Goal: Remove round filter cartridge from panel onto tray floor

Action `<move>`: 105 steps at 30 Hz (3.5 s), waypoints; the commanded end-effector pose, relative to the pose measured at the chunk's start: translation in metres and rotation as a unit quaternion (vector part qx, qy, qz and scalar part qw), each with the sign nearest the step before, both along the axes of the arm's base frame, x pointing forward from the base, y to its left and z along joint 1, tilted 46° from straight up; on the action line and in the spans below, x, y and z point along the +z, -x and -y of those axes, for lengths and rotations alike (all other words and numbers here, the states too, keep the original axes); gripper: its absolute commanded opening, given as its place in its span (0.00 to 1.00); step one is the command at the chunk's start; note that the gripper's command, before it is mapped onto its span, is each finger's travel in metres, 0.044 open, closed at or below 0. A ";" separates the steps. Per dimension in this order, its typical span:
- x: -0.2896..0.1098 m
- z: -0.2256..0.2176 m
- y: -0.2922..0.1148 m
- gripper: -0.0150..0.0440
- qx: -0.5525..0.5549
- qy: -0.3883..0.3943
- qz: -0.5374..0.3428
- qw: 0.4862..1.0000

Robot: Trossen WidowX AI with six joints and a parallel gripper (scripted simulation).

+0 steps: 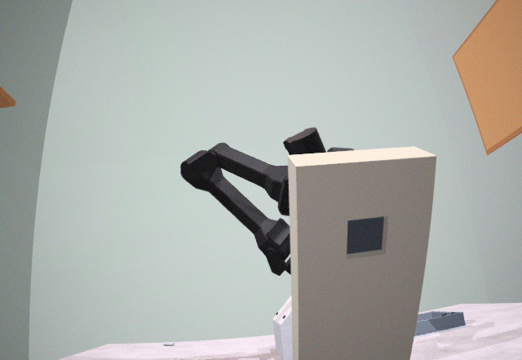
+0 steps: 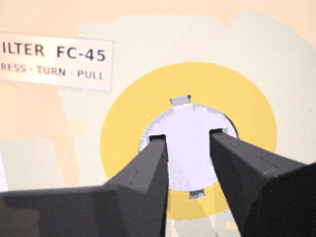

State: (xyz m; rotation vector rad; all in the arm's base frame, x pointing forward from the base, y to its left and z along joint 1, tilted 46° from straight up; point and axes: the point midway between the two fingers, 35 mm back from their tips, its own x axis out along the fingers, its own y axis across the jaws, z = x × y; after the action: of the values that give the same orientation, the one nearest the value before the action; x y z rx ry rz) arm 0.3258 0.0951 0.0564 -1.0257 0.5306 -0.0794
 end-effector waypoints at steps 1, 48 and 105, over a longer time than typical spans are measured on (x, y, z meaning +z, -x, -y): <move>0.000 0.000 0.000 0.40 0.000 0.000 0.000 1.000; 0.000 0.001 -0.003 0.25 0.225 0.505 -0.178 0.814; -0.006 0.010 0.079 0.25 0.293 0.654 -0.232 0.658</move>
State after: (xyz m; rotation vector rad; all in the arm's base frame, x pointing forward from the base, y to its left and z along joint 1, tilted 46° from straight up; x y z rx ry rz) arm 0.2509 0.0912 0.0564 -2.6693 0.5497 0.4731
